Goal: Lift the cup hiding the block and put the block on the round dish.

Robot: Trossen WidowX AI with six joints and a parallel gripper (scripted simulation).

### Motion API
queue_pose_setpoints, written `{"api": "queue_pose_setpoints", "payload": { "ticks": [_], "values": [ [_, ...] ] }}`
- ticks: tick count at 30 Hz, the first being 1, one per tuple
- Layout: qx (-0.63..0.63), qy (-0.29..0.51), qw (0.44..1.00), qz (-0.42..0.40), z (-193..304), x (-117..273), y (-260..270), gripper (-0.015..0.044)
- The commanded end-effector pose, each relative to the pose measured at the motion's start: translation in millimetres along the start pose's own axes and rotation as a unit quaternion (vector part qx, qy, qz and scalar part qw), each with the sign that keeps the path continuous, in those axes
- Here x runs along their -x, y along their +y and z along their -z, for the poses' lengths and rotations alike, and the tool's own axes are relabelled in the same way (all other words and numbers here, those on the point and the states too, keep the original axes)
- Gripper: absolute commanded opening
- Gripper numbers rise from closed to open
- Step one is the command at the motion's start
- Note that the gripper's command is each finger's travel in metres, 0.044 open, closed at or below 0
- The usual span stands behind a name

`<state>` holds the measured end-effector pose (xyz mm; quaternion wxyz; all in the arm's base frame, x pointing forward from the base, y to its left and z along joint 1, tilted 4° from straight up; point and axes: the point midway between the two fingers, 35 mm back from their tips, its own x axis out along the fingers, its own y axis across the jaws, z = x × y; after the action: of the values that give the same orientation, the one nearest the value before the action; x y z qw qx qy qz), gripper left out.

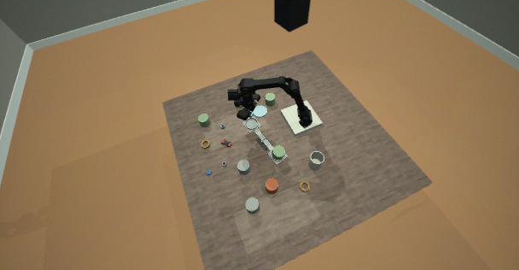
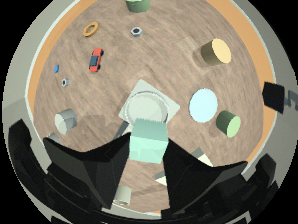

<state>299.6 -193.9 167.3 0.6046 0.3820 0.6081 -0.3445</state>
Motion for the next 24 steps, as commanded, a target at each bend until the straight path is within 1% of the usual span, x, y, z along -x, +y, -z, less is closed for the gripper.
{"api": "queue_pose_setpoints", "payload": {
  "ticks": [1, 13, 24],
  "values": [
    [-0.002, -0.001, 1.0, 0.001, -7.9, -7.8, -17.4, 0.0],
    [-0.002, -0.002, 1.0, 0.004, -26.6, -45.4, -78.7, 0.0],
    [-0.002, -0.002, 1.0, 0.007, -27.9, -80.1, -136.7, 0.0]
  ]
}}
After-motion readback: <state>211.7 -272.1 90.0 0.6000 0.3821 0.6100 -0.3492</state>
